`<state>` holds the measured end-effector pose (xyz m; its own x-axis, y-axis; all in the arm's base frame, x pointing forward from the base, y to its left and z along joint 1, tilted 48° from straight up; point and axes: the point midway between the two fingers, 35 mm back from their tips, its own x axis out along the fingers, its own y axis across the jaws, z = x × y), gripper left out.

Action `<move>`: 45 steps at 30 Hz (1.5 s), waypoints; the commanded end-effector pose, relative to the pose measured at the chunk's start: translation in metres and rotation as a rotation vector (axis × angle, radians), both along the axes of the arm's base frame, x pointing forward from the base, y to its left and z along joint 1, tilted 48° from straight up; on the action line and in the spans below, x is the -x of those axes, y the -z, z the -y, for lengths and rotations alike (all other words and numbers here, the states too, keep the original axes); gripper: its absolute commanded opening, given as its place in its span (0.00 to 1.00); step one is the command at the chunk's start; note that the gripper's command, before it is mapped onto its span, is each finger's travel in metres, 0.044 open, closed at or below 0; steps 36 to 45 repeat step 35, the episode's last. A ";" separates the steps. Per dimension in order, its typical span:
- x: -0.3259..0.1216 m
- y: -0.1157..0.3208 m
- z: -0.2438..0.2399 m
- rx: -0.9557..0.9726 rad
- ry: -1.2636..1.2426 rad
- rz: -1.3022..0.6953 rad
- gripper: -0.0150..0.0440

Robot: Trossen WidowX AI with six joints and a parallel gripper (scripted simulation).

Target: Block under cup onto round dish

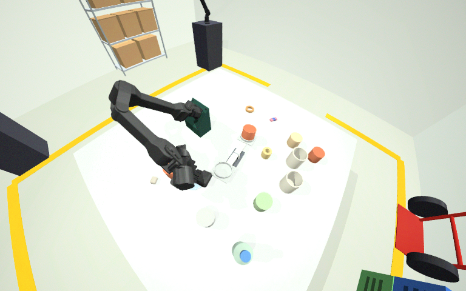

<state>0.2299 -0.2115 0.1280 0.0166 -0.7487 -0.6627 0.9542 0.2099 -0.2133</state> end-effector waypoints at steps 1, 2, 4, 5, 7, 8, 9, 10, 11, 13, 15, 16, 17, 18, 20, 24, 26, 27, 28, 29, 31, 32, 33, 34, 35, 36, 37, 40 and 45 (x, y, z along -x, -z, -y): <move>0.000 -0.001 0.000 0.001 0.001 0.003 0.57; 0.000 -0.001 0.000 0.001 0.001 0.003 0.61; 0.000 -0.001 0.000 0.001 0.001 0.003 0.70; 0.000 -0.001 0.000 0.001 0.001 0.003 0.74; 0.000 -0.001 0.000 0.001 0.001 0.003 0.83; 0.000 -0.001 0.000 0.001 0.001 0.003 0.88; 0.000 -0.001 0.000 0.001 0.001 0.003 0.92; -0.001 -0.001 -0.001 0.001 -0.001 0.008 0.97; -0.004 -0.002 -0.003 0.002 -0.008 0.023 1.00; -0.008 -0.007 -0.009 0.001 -0.015 0.038 1.00; -0.008 -0.010 -0.014 -0.002 -0.013 0.033 1.00; -0.007 -0.012 -0.016 -0.003 -0.012 0.030 1.00; -0.007 -0.014 -0.019 -0.005 -0.011 0.027 1.00; -0.006 -0.016 -0.021 -0.006 -0.010 0.024 1.00; -0.005 -0.021 -0.027 -0.007 -0.009 0.017 1.00; 0.000 -0.037 -0.044 -0.007 -0.004 -0.004 1.00; 0.000 -0.037 -0.044 -0.007 -0.004 -0.004 1.00; 0.000 -0.037 -0.044 -0.007 -0.004 -0.004 1.00; 0.000 -0.037 -0.044 -0.007 -0.004 -0.004 1.00; 0.000 -0.038 -0.046 -0.008 -0.004 -0.004 1.00; -0.001 -0.050 -0.061 -0.012 -0.007 -0.003 1.00; -0.002 -0.058 -0.070 -0.013 -0.010 -0.003 1.00; -0.001 -0.063 -0.076 -0.013 -0.011 -0.003 1.00; -0.001 -0.065 -0.078 -0.013 -0.011 -0.003 1.00; -0.001 -0.065 -0.078 -0.013 -0.011 -0.003 1.00; -0.001 -0.065 -0.078 -0.013 -0.011 -0.003 1.00; -0.001 -0.065 -0.078 -0.013 -0.011 -0.003 1.00; -0.001 -0.065 -0.078 -0.013 -0.011 -0.003 1.00; -0.001 -0.065 -0.078 -0.013 -0.011 -0.003 1.00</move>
